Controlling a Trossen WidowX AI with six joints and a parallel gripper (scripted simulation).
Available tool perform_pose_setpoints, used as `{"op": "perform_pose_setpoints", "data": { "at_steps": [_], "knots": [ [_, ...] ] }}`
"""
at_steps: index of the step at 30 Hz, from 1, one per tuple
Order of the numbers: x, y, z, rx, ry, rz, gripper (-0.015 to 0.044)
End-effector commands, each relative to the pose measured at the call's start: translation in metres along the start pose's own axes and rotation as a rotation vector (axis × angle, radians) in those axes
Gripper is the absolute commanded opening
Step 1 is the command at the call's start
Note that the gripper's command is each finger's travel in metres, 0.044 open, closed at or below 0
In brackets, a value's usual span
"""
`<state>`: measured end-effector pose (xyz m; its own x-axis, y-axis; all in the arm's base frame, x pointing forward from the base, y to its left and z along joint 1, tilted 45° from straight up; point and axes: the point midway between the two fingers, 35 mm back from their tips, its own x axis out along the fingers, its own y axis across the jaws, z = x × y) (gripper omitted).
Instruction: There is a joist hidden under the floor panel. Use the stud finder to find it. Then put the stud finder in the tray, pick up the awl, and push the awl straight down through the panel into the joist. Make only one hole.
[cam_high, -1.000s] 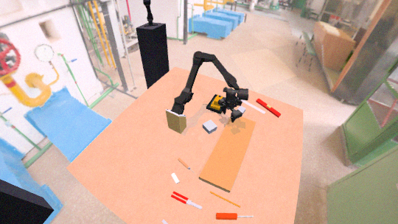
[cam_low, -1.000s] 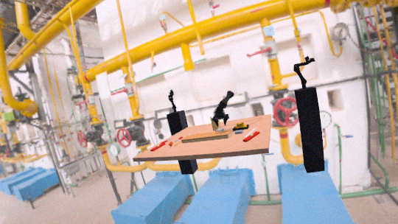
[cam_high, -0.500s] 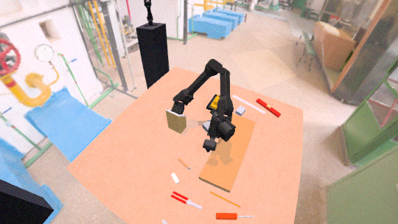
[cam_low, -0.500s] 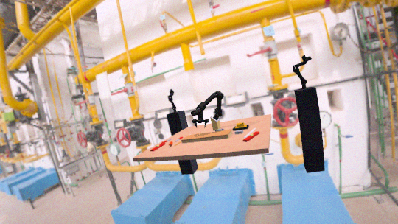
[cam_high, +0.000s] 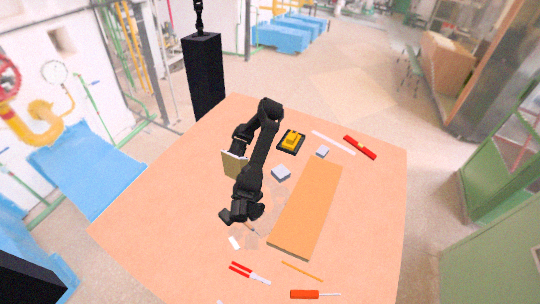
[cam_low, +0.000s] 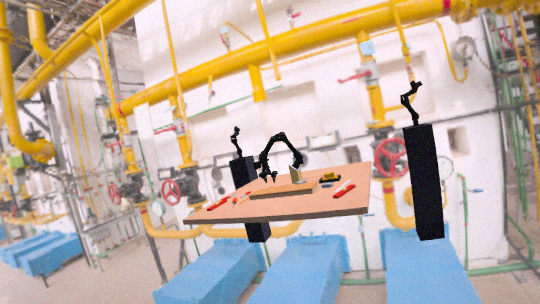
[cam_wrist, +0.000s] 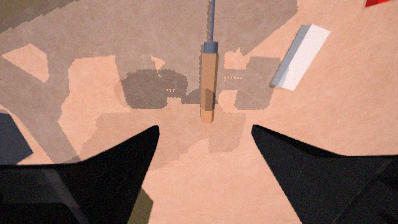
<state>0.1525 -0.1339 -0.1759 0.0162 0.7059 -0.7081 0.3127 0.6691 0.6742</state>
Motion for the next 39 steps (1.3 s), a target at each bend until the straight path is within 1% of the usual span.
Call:
{"op": "perform_pose_setpoints", "data": {
  "at_steps": [1,9,39],
  "knots": [
    [-0.003,-0.005,0.002,-0.01,-0.009,-0.011,0.044],
    [-0.001,-0.005,-0.004,-0.009,-0.009,-0.011,0.044],
    [0.047,-0.005,-0.001,-0.01,-0.009,-0.009,0.044]
  ]
}}
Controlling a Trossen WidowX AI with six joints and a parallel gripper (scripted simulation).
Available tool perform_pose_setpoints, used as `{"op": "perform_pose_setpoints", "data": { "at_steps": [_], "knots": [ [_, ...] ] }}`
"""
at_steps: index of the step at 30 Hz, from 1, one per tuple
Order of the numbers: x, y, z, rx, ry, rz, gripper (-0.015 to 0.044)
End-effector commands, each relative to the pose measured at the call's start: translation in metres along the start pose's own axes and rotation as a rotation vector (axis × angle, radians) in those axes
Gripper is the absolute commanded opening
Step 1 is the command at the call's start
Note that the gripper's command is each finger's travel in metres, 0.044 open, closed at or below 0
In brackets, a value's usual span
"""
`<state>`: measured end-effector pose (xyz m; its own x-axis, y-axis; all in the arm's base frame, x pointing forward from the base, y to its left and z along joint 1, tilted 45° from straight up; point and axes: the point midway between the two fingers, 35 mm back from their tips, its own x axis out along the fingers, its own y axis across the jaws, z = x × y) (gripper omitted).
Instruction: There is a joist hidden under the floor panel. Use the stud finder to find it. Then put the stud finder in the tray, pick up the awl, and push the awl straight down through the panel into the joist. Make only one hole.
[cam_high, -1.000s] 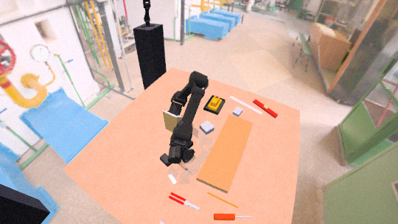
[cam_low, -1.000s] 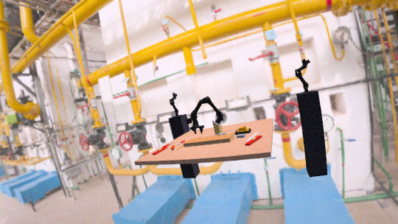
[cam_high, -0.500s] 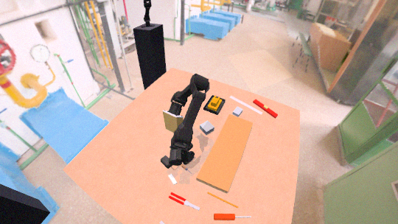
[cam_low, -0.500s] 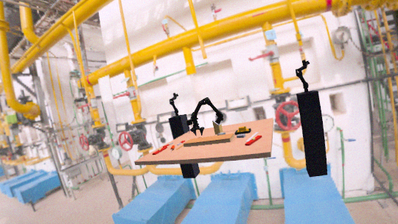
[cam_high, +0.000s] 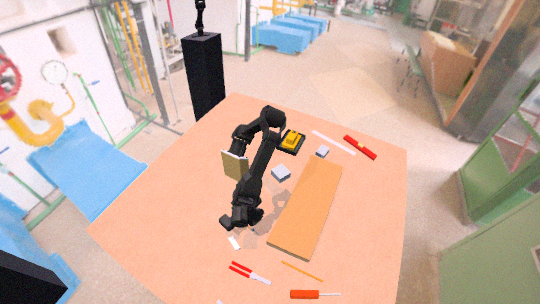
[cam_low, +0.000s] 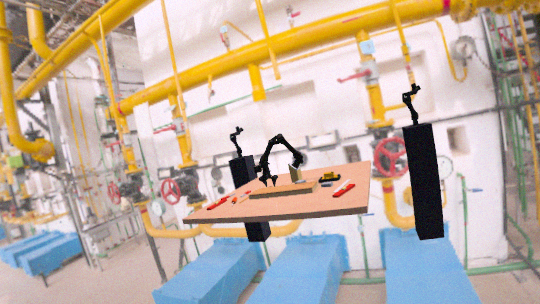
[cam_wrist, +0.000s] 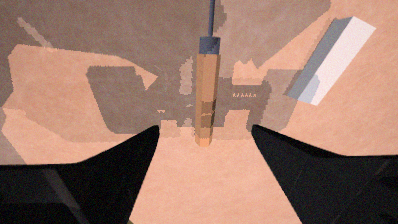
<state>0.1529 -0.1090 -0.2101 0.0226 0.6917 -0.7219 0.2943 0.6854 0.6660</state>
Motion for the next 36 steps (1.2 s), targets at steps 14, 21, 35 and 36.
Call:
{"op": "perform_pose_setpoints", "data": {
  "at_steps": [14,21,35,36],
  "knots": [
    [0.007,0.002,-0.002,0.009,0.003,0.008,0.0151],
    [0.007,0.002,-0.002,0.009,0.003,0.008,0.0046],
    [-0.085,-0.003,-0.004,0.011,0.003,0.002,0.0],
    [-0.094,-0.003,-0.006,0.012,0.003,0.002,0.0]
  ]
}}
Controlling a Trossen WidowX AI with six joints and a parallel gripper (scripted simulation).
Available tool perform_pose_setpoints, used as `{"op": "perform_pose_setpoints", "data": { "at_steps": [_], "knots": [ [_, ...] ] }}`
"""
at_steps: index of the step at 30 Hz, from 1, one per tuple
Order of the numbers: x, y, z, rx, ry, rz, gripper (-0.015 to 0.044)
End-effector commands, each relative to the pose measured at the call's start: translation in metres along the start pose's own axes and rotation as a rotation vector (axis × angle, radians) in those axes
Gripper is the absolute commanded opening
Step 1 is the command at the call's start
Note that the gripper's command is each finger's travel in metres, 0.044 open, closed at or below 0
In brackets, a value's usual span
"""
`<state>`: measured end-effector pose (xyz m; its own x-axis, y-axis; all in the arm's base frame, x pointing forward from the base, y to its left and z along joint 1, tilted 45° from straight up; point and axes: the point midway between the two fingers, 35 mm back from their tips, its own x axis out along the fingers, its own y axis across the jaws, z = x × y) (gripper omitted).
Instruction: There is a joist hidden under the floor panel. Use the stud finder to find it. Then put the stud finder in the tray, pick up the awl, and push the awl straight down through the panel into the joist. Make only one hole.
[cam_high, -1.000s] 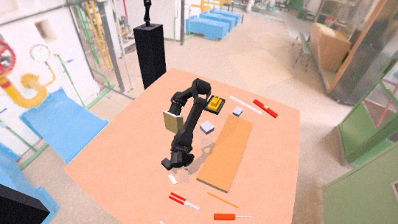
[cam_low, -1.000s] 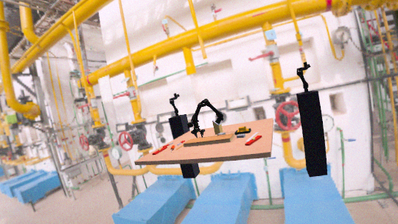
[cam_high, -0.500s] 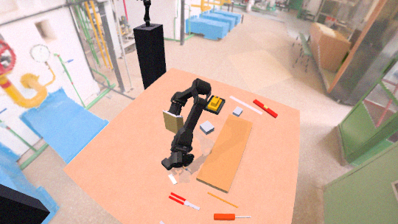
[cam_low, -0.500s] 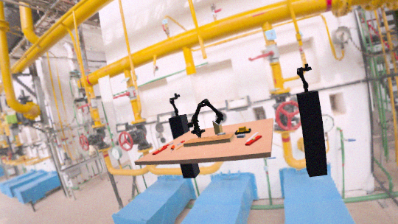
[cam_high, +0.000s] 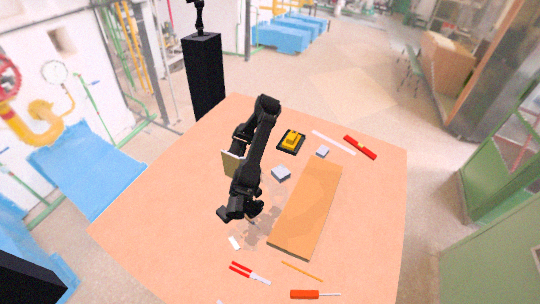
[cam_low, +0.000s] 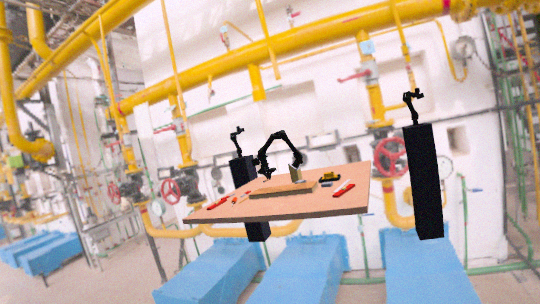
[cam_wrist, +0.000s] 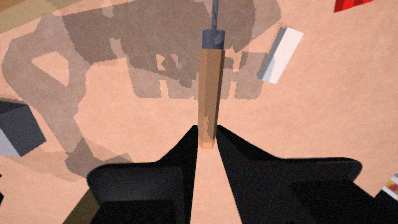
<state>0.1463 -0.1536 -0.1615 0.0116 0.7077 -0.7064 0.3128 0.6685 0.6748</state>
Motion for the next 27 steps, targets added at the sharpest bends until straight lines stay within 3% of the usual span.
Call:
{"op": "perform_pose_setpoints", "data": {
  "at_steps": [1,10,27],
  "knots": [
    [-0.037,-0.001,-0.003,-0.008,-0.014,-0.016,0.0],
    [-0.052,-0.004,-0.004,-0.09,-0.001,-0.074,0.0],
    [-0.085,-0.033,0.036,-0.869,0.263,-0.667,0.0]
  ]
}}
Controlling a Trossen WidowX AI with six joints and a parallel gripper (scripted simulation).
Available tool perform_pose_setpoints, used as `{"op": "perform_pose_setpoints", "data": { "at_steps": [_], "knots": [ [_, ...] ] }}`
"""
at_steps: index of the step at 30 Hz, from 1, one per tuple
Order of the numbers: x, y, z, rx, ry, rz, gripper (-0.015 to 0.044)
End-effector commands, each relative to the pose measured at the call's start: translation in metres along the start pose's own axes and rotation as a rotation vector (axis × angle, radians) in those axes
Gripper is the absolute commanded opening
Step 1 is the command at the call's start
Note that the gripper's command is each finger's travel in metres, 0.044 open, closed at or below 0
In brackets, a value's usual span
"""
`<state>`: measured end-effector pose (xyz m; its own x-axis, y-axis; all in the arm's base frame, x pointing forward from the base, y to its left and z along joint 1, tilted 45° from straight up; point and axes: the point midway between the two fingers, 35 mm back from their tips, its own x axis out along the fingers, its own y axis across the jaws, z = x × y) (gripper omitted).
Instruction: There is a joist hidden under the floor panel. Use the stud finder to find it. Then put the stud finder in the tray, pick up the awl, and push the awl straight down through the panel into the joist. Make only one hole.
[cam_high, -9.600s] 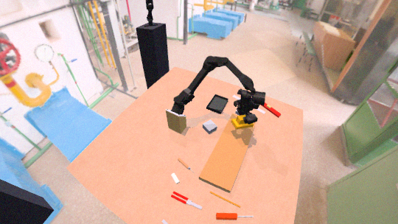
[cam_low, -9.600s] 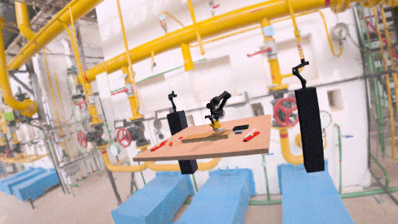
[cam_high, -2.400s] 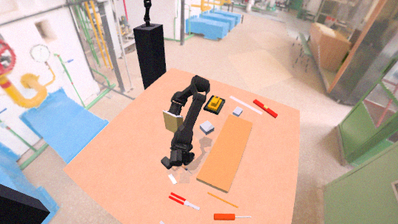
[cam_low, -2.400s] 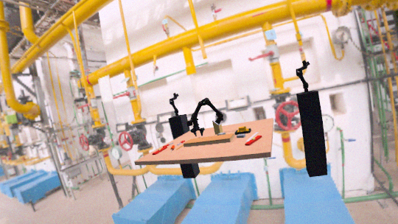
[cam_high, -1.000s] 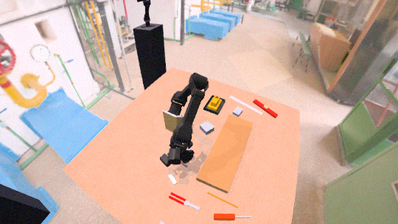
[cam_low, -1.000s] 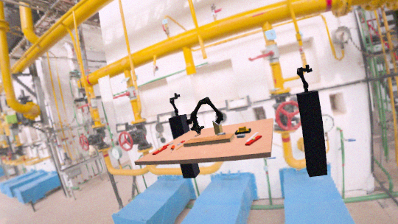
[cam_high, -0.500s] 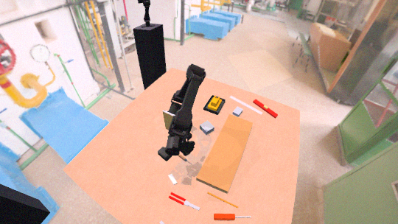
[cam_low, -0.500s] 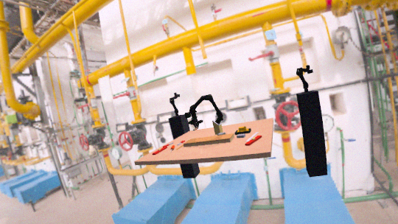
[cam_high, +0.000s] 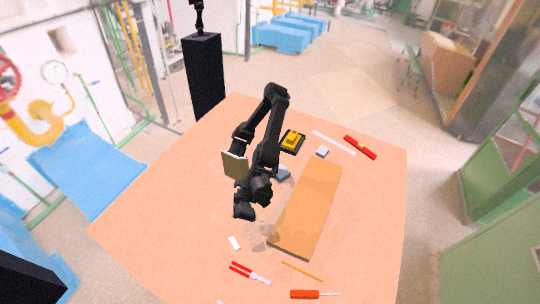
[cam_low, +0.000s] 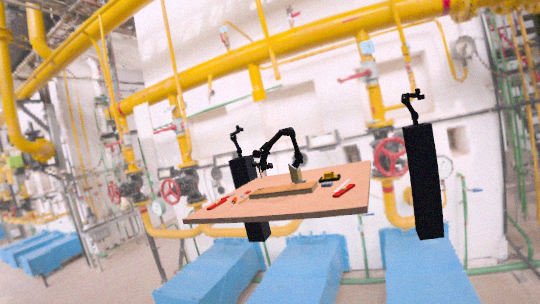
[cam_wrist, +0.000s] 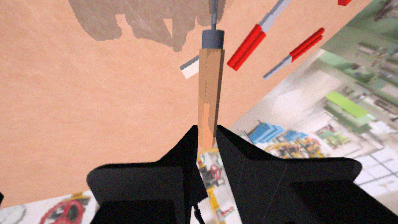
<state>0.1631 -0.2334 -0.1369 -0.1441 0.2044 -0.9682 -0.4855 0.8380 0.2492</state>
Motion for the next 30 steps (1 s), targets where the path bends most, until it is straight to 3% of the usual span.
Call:
{"op": "perform_pose_setpoints", "data": {
  "at_steps": [1,20,30],
  "knots": [
    [-0.011,-0.014,0.001,-0.151,0.076,-0.113,0.0],
    [-0.095,-0.065,0.028,-0.821,0.624,-0.562,0.0],
    [-0.097,-0.062,0.052,-0.814,0.607,-0.547,0.0]
  ]
}}
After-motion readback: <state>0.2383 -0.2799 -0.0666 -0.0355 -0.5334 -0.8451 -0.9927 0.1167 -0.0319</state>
